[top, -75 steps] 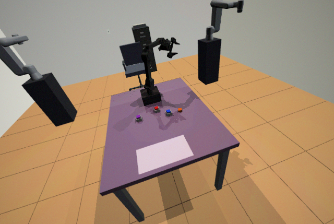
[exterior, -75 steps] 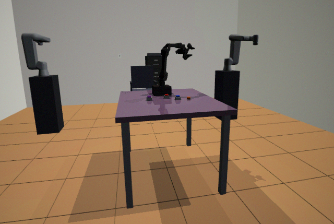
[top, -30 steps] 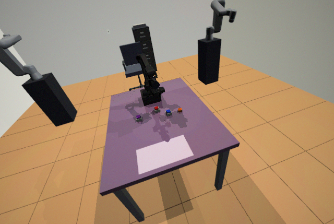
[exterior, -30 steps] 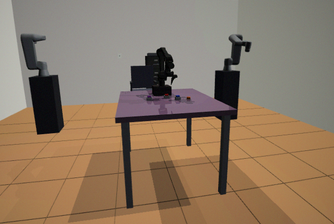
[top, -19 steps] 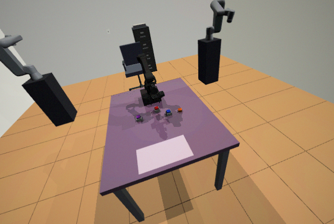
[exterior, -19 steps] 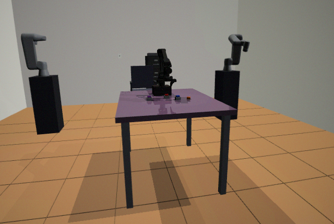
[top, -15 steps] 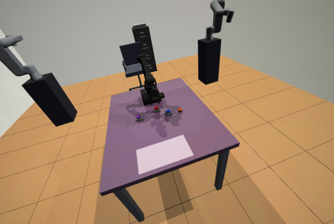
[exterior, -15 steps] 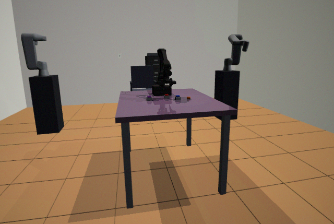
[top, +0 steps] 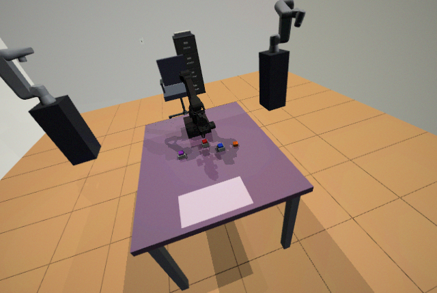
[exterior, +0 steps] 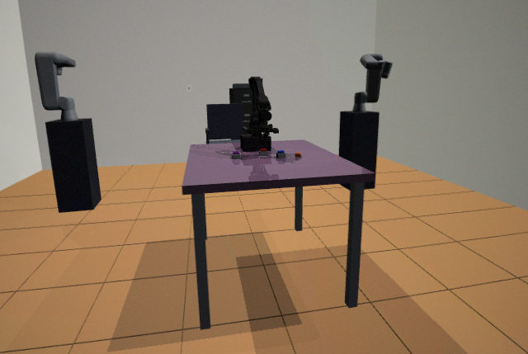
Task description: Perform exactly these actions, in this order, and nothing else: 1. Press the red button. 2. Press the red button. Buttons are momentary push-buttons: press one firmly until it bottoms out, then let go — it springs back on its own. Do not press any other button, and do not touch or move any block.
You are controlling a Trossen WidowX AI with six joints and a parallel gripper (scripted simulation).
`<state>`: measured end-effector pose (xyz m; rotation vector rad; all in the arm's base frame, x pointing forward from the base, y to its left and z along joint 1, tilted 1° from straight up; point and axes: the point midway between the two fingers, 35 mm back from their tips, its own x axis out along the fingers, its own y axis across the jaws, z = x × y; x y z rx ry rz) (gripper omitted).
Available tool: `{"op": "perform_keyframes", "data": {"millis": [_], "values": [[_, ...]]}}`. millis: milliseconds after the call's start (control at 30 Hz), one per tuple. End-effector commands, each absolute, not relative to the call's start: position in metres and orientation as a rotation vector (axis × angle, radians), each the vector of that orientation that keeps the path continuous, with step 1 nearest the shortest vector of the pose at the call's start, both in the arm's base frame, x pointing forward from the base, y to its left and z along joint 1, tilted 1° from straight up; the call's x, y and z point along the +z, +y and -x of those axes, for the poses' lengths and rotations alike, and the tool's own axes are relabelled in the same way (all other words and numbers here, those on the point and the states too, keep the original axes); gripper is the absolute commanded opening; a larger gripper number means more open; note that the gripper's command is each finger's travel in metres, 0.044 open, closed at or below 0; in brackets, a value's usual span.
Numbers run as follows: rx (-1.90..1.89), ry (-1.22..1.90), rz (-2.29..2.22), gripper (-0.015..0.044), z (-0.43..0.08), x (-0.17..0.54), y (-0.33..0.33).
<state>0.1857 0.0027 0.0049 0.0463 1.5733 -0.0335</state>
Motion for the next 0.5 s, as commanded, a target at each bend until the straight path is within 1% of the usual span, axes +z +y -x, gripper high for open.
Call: {"op": "perform_keyframes", "data": {"millis": [0, 467], "values": [[-0.027, 1.574, -0.049, 0.0020, -0.186, 0.001, 0.004], [-0.027, 1.574, -0.049, 0.0020, -0.186, -0.022, 0.004]]}}
